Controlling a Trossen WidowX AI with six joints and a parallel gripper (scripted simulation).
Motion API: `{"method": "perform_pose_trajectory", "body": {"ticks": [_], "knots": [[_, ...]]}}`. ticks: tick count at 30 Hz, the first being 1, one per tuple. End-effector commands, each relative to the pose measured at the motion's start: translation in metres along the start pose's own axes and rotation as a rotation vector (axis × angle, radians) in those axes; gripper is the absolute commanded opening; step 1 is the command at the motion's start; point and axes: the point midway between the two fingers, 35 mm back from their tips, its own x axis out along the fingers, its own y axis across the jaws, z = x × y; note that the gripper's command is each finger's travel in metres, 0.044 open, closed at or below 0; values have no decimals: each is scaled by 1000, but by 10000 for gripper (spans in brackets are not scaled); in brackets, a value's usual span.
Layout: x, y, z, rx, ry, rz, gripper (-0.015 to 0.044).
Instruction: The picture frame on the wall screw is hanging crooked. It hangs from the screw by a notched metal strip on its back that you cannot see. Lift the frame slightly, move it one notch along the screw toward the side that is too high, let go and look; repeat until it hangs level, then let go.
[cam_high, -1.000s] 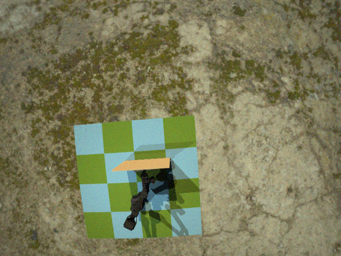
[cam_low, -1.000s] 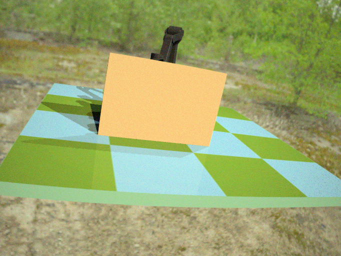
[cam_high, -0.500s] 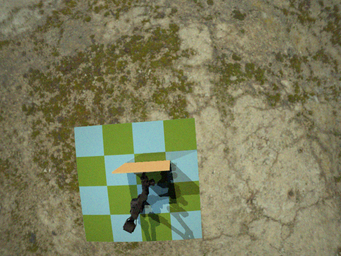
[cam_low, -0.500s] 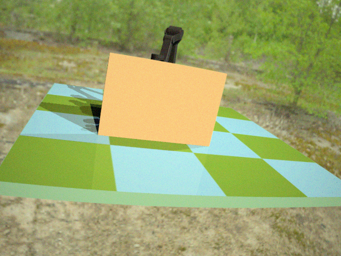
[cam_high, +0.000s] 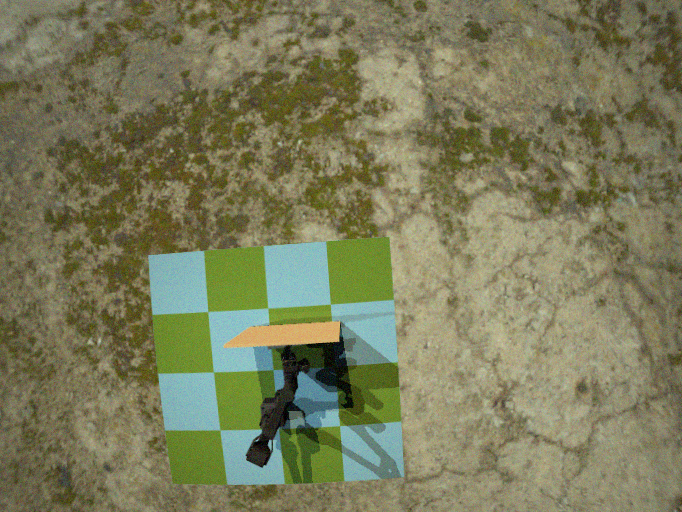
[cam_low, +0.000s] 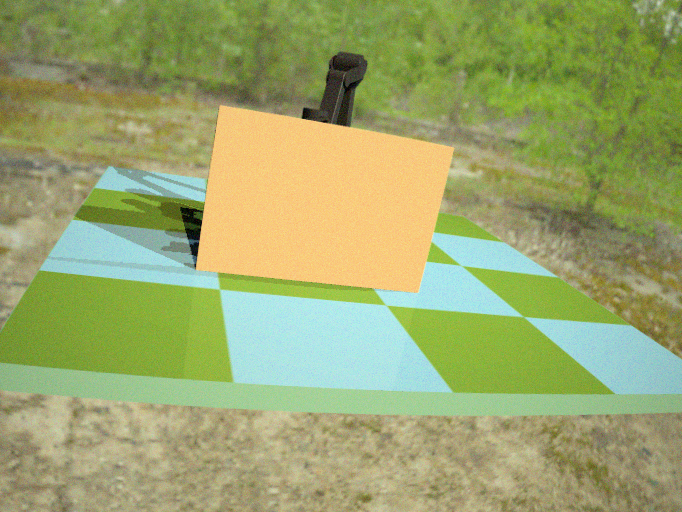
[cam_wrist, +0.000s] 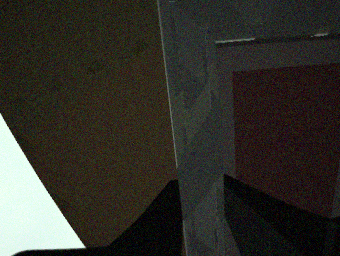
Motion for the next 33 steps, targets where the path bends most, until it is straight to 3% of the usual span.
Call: {"method": "perform_pose_trajectory", "body": {"ticks": [1, 33], "knots": [[0, 0, 0, -5, 0, 0, 0], [0, 1, -1, -183, -1, -1, 0]]}}
